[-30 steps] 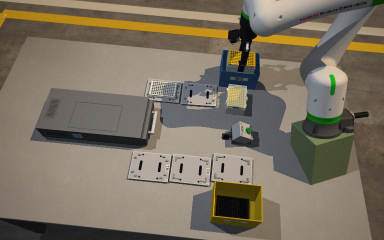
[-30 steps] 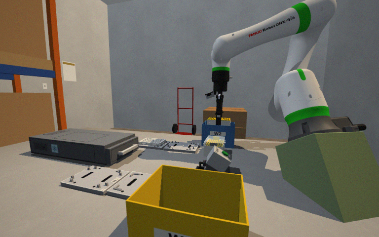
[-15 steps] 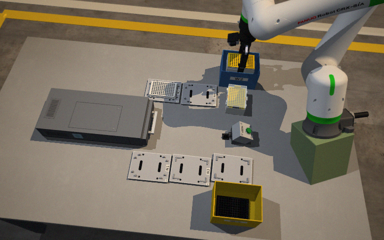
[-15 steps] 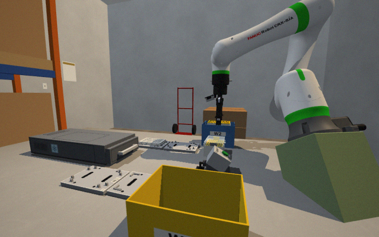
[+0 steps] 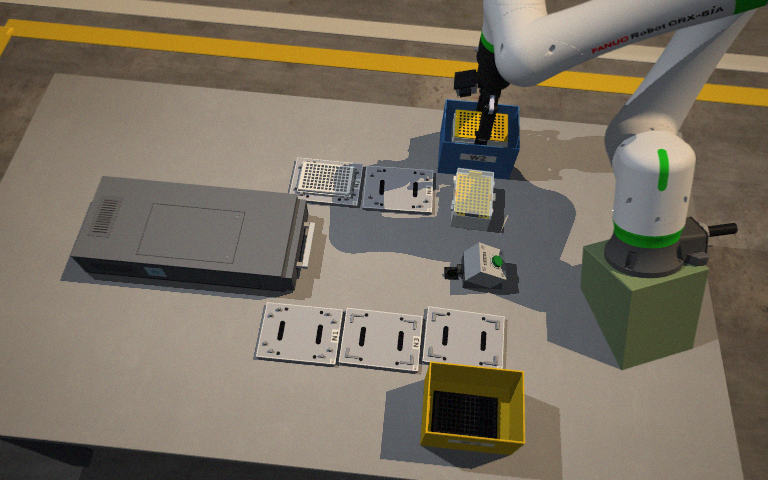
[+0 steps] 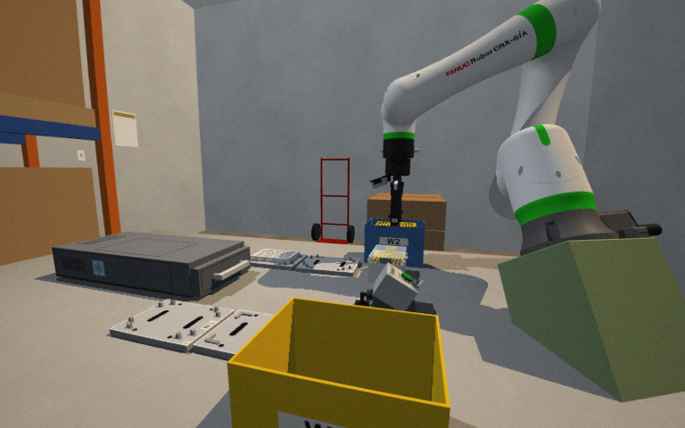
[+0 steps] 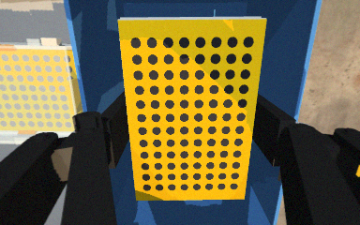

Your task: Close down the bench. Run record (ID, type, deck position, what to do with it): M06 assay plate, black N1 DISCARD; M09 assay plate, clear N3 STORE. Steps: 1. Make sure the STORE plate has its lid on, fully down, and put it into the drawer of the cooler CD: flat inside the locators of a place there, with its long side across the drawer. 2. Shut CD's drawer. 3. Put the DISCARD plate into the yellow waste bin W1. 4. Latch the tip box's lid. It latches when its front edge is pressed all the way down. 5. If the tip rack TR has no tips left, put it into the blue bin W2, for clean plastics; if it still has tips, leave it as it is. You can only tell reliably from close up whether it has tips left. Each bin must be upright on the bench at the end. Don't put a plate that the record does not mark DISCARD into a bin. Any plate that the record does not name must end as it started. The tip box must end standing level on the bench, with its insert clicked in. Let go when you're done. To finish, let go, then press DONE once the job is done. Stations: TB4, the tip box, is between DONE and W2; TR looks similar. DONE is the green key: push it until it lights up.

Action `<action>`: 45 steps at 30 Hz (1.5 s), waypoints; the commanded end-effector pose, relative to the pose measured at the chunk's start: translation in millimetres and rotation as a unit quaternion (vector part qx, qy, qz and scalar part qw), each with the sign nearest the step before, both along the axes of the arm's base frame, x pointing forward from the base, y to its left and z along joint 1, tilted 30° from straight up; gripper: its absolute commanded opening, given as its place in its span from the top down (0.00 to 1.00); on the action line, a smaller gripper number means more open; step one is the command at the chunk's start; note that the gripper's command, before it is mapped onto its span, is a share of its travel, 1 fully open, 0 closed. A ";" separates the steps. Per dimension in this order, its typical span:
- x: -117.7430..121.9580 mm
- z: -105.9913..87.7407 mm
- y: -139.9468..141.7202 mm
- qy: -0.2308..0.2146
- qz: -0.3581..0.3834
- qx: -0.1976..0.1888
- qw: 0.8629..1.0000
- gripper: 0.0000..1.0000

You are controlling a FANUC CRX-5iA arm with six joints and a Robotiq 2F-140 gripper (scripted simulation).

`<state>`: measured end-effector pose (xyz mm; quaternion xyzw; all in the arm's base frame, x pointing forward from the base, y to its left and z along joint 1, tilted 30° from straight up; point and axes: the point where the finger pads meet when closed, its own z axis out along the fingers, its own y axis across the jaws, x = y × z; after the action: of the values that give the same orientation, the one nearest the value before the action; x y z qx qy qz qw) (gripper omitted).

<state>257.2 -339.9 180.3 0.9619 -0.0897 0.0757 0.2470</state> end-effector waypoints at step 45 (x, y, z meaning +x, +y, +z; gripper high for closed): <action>0.2 1.7 0.5 0.000 0.000 0.000 1.000 0.30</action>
<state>257.2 -339.9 180.3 0.9619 -0.0897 0.0757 0.2470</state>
